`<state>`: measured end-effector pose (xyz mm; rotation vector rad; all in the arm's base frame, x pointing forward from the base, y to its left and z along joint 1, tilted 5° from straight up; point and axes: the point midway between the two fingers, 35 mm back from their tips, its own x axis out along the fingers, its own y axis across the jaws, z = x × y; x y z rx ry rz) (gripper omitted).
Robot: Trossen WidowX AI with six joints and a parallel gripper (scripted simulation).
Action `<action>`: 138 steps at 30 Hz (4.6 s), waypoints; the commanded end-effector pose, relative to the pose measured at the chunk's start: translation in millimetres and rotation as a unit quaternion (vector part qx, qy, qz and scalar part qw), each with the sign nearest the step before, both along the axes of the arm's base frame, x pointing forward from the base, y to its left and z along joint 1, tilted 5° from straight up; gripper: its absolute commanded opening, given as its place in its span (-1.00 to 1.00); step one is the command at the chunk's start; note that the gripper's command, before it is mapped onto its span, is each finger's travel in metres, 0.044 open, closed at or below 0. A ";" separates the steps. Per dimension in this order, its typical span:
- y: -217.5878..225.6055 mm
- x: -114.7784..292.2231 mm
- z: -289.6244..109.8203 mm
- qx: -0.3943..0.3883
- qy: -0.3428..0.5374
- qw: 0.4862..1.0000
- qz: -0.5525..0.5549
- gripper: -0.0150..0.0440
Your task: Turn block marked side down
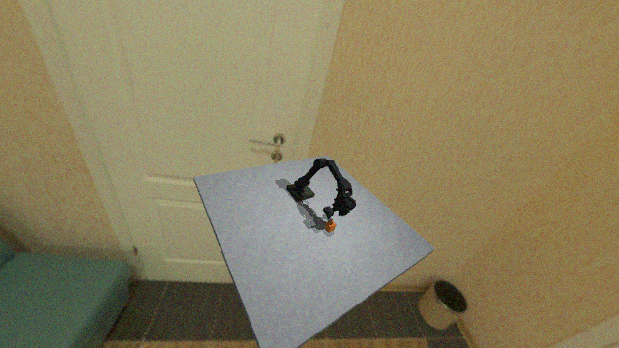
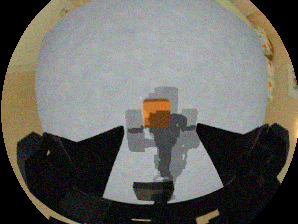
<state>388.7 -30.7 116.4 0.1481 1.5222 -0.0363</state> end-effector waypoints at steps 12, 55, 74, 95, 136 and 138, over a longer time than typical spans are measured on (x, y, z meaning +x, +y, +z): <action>4.1 0.7 -46.5 0.003 0.008 1.000 0.002 1.00; 7.0 1.8 -83.5 0.004 0.008 1.000 0.002 0.08; 4.6 0.9 -53.5 0.003 0.008 1.000 0.002 -0.49; 4.7 4.2 -61.1 -0.013 -0.116 0.993 -0.007 -0.49; 6.0 9.6 -90.1 -0.043 -0.367 0.929 -0.025 -0.49; 6.3 9.2 -91.9 -0.044 -0.382 0.923 -0.026 -0.49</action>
